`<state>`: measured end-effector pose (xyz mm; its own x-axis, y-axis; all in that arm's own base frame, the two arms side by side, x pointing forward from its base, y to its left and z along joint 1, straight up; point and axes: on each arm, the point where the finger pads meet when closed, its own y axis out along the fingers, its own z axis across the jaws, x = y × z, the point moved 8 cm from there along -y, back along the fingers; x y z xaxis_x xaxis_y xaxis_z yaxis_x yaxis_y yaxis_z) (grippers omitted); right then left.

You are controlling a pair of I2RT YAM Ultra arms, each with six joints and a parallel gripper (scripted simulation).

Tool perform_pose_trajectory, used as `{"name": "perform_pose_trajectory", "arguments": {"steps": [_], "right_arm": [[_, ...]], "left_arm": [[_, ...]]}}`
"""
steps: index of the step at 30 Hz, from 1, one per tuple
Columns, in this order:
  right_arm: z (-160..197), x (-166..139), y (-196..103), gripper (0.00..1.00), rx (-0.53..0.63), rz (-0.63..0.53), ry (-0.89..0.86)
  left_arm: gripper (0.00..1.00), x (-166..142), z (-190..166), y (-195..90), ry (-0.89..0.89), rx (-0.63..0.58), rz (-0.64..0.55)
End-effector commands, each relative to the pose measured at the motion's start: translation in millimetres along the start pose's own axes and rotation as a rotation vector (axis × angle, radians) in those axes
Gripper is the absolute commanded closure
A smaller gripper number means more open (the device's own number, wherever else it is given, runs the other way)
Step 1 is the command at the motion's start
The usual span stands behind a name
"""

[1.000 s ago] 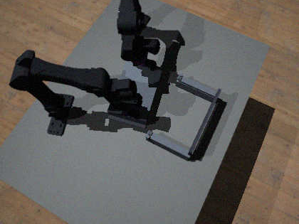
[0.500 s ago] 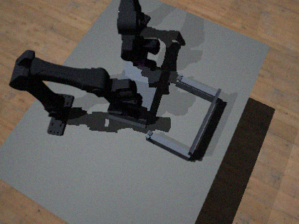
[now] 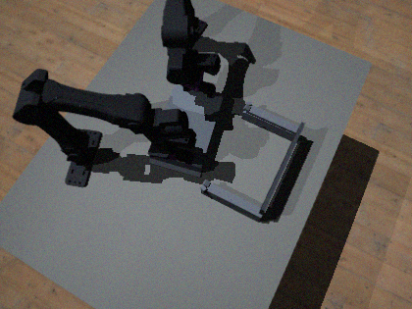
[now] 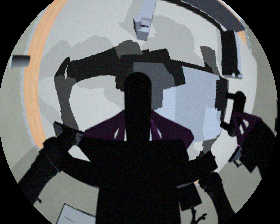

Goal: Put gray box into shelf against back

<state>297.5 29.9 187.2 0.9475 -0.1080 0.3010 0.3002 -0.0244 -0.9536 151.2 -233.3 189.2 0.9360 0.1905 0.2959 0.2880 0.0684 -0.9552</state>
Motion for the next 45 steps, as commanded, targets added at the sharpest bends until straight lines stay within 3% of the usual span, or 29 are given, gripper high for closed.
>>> {"name": "perform_pose_trajectory", "arguments": {"steps": [1, 2, 28, 33, 45], "right_arm": [[-4, 26, -31, 0.85, -0.001, -0.144, 0.011], [5, 7, -9, 0.85, 0.014, -0.037, -0.005], [1, 24, -33, 0.85, 0.004, -0.140, -0.006], [-4, 21, -32, 0.85, -0.009, -0.102, 0.000], [3, 34, -43, 0.85, 0.002, -0.200, -0.018]], "left_arm": [[0.85, 20, 0, -24, -0.032, -0.048, -0.084], [0.85, 4, -3, -8, 0.002, -0.014, -0.015], [0.85, 17, 2, -25, -0.018, -0.038, -0.075], [0.85, 17, 0, -27, -0.011, -0.038, -0.089], [0.85, 23, -5, -37, -0.024, -0.083, -0.134]]}}
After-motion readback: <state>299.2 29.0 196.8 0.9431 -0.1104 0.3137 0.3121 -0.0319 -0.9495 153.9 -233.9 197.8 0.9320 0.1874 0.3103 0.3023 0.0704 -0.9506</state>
